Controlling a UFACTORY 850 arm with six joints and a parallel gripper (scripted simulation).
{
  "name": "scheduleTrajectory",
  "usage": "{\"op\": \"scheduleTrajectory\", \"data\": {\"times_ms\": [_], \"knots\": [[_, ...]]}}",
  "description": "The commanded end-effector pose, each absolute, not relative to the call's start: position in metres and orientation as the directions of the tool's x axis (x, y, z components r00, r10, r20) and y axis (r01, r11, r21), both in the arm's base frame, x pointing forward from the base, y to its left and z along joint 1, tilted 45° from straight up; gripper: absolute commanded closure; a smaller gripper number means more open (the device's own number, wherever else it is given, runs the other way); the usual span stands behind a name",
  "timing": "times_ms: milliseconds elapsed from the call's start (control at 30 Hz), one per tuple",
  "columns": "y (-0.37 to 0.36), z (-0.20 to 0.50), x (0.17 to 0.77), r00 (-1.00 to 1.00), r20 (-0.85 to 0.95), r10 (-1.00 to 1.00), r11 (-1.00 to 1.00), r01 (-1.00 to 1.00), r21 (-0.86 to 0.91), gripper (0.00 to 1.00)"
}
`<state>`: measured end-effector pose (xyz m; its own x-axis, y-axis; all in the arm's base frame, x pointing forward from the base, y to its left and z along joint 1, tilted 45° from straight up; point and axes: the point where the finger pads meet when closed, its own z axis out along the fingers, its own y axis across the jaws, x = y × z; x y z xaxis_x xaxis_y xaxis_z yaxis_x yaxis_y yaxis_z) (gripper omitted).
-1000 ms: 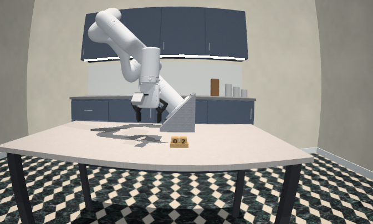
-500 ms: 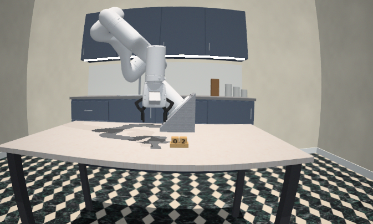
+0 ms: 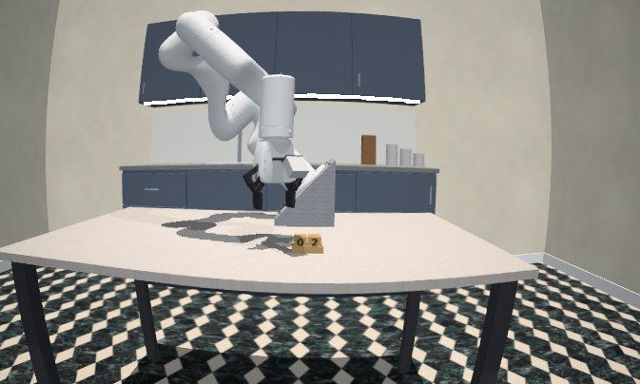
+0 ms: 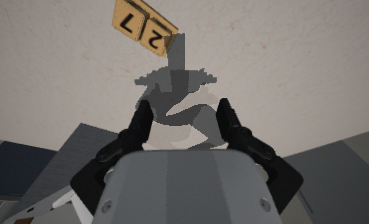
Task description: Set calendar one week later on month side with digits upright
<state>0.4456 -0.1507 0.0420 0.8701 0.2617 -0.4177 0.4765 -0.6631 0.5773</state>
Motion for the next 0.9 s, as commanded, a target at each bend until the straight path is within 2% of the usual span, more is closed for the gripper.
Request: {"op": "scheduleTrajectory", "data": {"times_ms": [0,233,500,867], "knots": [[-0.143,0.036,0.454,0.774,-0.517,0.365,-0.617,0.617,0.489,0.00],[-0.136,0.030,0.460,0.669,-0.587,0.456,-0.553,0.730,0.403,0.00],[-0.122,0.018,0.471,0.434,-0.677,0.595,-0.400,0.890,0.219,0.00],[-0.109,0.007,0.480,0.190,-0.709,0.679,-0.233,0.972,0.037,0.00]]}}
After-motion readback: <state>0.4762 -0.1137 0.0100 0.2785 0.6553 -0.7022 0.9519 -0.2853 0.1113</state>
